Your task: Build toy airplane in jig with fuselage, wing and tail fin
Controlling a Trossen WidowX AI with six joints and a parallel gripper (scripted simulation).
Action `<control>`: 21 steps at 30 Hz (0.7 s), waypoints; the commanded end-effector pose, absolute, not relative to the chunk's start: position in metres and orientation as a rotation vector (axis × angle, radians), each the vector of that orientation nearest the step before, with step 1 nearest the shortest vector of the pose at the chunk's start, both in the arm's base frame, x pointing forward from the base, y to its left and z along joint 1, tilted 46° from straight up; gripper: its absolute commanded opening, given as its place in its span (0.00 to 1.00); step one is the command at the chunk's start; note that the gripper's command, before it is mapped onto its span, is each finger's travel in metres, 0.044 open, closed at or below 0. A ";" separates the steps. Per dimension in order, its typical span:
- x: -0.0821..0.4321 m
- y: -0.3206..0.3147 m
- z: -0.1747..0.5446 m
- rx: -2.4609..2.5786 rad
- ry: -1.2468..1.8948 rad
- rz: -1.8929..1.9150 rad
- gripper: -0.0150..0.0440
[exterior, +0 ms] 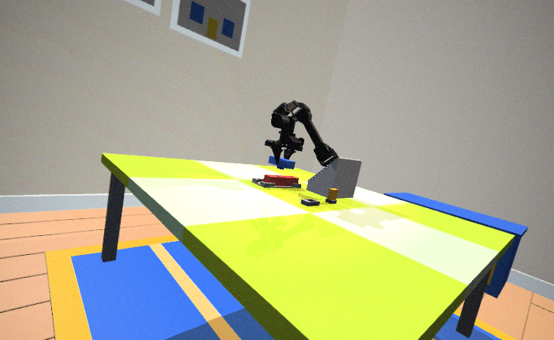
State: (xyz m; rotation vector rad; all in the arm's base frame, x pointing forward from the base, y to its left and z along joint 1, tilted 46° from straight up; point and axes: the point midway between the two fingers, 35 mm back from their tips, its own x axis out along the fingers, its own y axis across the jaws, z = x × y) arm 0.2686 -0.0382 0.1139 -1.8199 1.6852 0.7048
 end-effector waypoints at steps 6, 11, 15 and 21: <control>0.270 -0.043 0.112 -1.827 1.683 0.701 0.59; 0.271 -0.048 0.106 -1.827 1.683 0.701 0.59; 0.272 -0.053 0.101 -1.827 1.683 0.701 0.59; 0.272 -0.060 0.095 -1.827 1.683 0.700 0.59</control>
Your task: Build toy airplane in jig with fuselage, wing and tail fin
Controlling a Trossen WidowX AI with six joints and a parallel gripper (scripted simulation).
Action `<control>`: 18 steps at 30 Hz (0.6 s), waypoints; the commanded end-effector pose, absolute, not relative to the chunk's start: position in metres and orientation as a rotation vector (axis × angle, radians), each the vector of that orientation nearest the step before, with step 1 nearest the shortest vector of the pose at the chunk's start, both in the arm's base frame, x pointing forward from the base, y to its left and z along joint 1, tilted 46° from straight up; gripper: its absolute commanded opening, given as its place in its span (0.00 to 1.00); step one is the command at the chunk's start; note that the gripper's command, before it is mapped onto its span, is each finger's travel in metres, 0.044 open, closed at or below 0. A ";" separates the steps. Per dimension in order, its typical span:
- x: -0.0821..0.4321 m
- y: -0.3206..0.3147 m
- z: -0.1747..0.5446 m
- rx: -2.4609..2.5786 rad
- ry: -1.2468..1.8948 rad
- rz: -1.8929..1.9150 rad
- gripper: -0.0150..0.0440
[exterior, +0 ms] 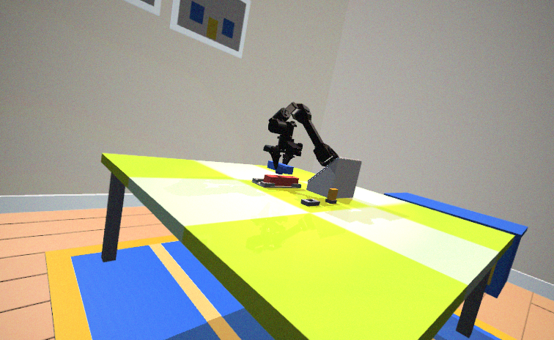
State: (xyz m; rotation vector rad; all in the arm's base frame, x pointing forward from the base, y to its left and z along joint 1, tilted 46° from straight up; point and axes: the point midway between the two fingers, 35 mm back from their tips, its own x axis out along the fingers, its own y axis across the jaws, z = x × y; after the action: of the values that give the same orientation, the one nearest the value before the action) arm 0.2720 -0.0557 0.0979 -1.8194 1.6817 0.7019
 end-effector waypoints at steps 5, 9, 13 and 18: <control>0.273 -0.066 0.089 -1.828 1.684 0.699 0.59; 0.273 -0.067 0.088 -1.828 1.684 0.698 0.59; 0.272 -0.066 0.089 -1.819 1.684 0.700 0.55; 0.272 -0.066 0.089 -1.819 1.684 0.700 0.40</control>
State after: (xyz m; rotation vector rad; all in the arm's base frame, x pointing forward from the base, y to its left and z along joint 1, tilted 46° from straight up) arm 0.2722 -0.0661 0.0886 -1.8209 1.6831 0.7014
